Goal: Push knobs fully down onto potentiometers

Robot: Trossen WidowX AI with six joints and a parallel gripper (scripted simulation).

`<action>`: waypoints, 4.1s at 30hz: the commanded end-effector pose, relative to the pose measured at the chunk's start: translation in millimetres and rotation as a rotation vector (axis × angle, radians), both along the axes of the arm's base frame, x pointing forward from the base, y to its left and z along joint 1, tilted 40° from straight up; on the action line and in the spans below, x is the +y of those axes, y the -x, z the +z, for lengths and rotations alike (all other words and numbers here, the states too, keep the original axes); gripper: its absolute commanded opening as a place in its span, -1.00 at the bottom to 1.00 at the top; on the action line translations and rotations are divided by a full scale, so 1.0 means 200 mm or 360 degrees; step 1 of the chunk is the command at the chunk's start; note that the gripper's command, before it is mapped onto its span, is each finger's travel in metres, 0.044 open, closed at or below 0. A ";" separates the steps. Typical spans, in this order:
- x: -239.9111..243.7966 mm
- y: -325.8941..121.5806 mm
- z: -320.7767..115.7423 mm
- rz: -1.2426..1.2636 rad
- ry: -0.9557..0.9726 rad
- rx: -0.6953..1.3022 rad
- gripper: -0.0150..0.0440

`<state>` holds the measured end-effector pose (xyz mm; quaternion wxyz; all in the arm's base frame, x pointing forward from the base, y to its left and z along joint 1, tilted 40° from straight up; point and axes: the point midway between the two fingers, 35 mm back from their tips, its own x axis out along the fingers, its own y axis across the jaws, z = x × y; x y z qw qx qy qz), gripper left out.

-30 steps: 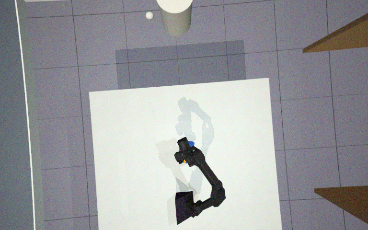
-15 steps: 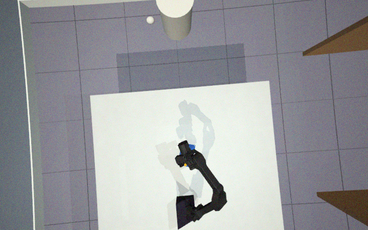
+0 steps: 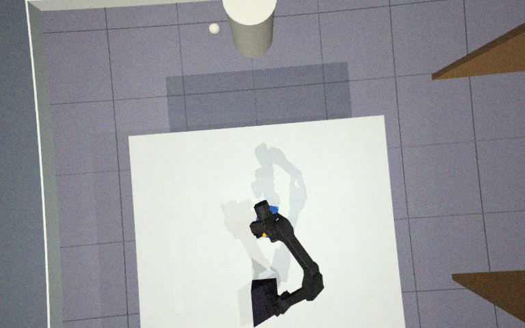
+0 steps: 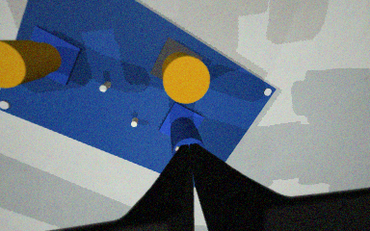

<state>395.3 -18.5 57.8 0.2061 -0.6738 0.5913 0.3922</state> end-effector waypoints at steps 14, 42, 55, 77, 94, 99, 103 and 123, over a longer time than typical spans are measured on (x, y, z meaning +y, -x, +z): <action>-0.08 -0.01 -0.07 -0.0049 0.0016 0.0015 -0.49; -0.08 -0.01 -0.07 -0.0049 0.0016 0.0015 -0.49; -0.03 -0.01 -0.01 -0.0048 0.0015 0.0016 -0.49; 0.03 -0.01 0.07 -0.0049 0.0019 0.0023 -0.14; 0.26 0.66 0.10 -0.0046 0.0003 0.0028 1.00; 0.26 0.82 0.09 -0.0048 0.0011 0.0032 1.00; 0.26 0.82 0.09 -0.0048 0.0011 0.0032 1.00; 0.26 0.82 0.09 -0.0048 0.0011 0.0032 1.00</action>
